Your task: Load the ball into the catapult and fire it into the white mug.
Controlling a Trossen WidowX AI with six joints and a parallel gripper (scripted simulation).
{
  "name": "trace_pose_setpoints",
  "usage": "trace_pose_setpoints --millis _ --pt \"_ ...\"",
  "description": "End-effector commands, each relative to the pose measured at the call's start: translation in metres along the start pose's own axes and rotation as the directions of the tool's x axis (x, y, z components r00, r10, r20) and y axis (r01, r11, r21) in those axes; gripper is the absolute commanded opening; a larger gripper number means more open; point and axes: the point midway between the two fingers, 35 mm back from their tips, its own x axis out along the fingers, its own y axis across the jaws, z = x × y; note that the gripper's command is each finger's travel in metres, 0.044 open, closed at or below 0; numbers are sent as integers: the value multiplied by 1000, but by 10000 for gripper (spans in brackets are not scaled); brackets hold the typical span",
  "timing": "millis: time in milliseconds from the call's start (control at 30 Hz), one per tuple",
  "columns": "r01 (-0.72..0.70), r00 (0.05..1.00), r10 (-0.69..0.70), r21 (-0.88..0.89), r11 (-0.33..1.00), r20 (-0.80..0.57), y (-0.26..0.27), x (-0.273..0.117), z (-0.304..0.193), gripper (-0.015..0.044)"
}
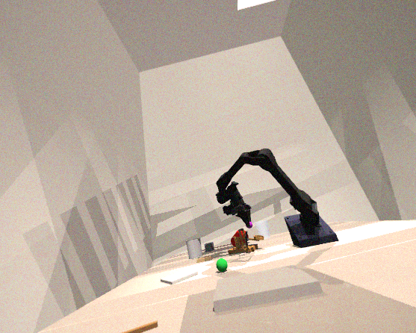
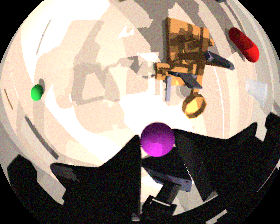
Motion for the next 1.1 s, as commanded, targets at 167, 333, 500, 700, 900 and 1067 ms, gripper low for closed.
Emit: trace_pose_setpoints --millis 167,333,500,700,900,1067 --pt "-19 998 22 45 999 -60 -42 8 2 0" --pt "-38 994 45 72 997 -100 -66 16 0 0" --pt "-60 988 73 95 994 -137 -88 24 -5 0" --pt "-63 987 77 98 993 -141 -90 32 -5 0" --pt "-64 987 77 98 993 -141 -89 41 -3 0" --pt "-64 987 78 98 993 -141 -89 47 -2 0"
